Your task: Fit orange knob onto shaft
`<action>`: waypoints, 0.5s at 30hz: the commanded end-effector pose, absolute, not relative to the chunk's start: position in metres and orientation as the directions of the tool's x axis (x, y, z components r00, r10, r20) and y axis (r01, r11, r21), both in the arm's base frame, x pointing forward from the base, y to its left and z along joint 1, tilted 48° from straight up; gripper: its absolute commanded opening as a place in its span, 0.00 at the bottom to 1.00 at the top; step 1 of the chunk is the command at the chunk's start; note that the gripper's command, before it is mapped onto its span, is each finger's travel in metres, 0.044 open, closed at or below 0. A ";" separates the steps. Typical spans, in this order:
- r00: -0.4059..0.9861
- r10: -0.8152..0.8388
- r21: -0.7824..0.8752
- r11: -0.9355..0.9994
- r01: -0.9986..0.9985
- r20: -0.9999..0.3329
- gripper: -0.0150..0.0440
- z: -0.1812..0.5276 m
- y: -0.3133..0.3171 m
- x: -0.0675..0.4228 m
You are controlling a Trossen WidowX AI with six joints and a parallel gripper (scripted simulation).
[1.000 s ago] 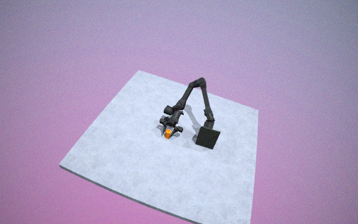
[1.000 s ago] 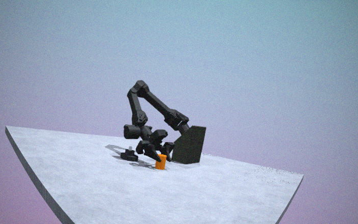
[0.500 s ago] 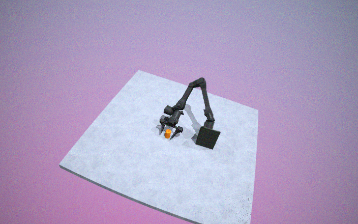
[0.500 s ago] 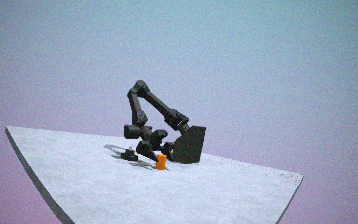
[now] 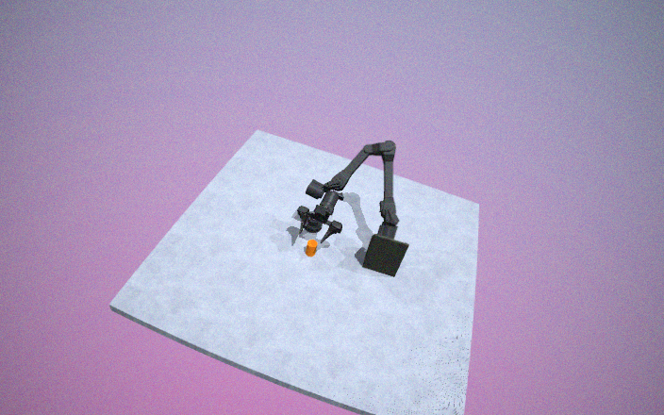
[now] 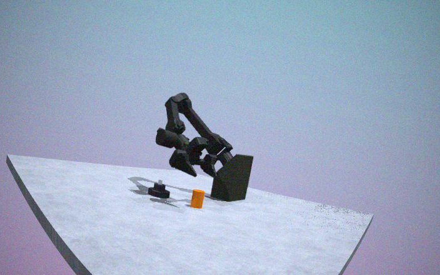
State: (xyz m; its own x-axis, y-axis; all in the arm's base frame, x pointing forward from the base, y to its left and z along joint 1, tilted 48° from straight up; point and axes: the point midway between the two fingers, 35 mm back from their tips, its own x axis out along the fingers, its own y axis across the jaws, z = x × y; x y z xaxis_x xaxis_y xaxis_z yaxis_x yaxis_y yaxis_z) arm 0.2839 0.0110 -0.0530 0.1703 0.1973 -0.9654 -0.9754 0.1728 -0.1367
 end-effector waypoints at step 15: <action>-0.045 -0.737 -0.131 0.180 -0.975 -0.674 1.00 -0.034 0.035 0.282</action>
State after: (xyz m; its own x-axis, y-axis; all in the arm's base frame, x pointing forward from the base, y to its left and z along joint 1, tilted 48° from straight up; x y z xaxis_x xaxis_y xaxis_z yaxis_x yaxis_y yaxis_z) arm 0.2723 0.0249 -0.0494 -0.1234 -0.5791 -0.8059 -0.9655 0.2575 -0.0372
